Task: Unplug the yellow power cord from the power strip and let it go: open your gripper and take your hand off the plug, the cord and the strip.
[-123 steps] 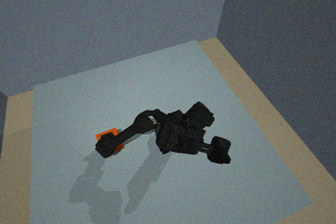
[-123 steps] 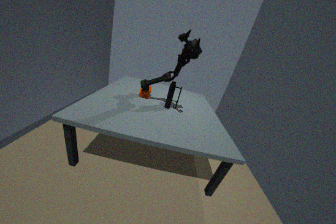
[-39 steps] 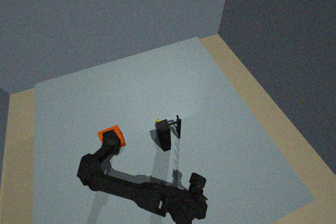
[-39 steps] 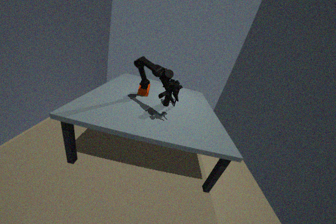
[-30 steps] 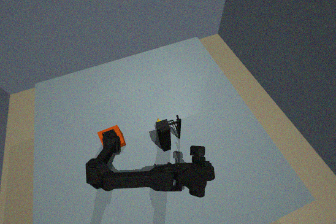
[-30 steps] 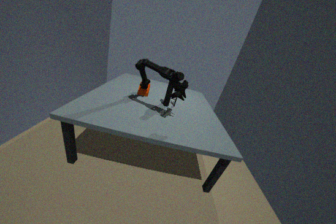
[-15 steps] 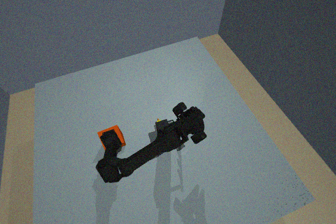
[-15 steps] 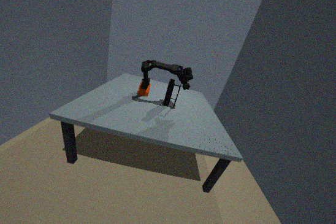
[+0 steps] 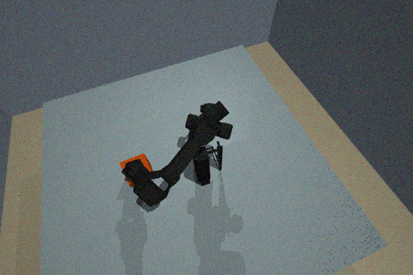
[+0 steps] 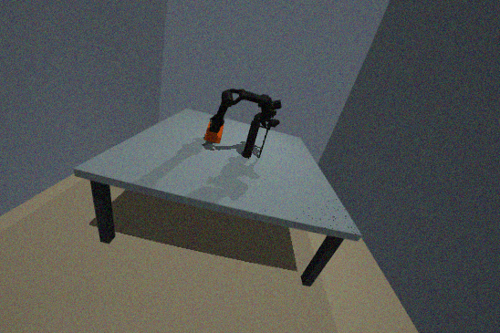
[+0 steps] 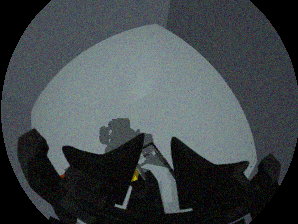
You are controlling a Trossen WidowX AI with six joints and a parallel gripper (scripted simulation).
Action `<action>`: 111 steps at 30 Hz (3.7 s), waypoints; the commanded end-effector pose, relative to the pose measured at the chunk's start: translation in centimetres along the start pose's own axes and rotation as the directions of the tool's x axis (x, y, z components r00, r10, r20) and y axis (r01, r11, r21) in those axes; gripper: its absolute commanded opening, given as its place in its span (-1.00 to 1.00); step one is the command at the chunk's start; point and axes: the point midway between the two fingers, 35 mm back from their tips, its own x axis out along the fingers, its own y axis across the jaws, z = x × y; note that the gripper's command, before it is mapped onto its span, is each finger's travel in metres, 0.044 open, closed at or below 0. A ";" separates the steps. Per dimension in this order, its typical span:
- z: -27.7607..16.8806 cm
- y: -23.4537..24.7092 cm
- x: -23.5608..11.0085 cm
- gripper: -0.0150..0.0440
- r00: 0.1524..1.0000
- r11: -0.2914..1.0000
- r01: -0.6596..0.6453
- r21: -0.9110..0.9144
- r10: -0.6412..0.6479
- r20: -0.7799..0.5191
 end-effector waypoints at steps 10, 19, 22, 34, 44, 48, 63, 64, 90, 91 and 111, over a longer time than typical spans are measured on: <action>-7.5 7.9 5.1 0.05 0.867 0.786 -0.333 -0.520 0.039 -0.496; -7.5 7.9 5.1 0.05 0.867 0.786 -0.333 -0.520 0.039 -0.496; -7.6 7.8 5.1 0.05 0.867 0.786 -0.333 -0.520 0.039 -0.496; -8.8 6.6 4.4 0.05 0.867 0.786 -0.334 -0.521 0.039 -0.497; -10.0 5.7 3.8 0.05 0.866 0.786 -0.334 -0.521 0.038 -0.498; -10.3 5.4 3.6 0.05 0.866 0.786 -0.334 -0.521 0.038 -0.498; -10.9 5.5 4.6 0.05 0.866 0.786 -0.334 -0.521 0.038 -0.499; -10.8 5.5 4.5 -0.04 0.867 0.788 -0.333 -0.517 0.041 -0.496; -9.2 6.5 5.2 -0.49 0.868 0.788 -0.333 -0.518 0.042 -0.494; -9.1 6.6 5.3 -0.49 0.868 0.788 -0.333 -0.519 0.042 -0.494; -7.4 8.2 6.0 -0.31 0.868 0.786 -0.333 -0.520 0.041 -0.495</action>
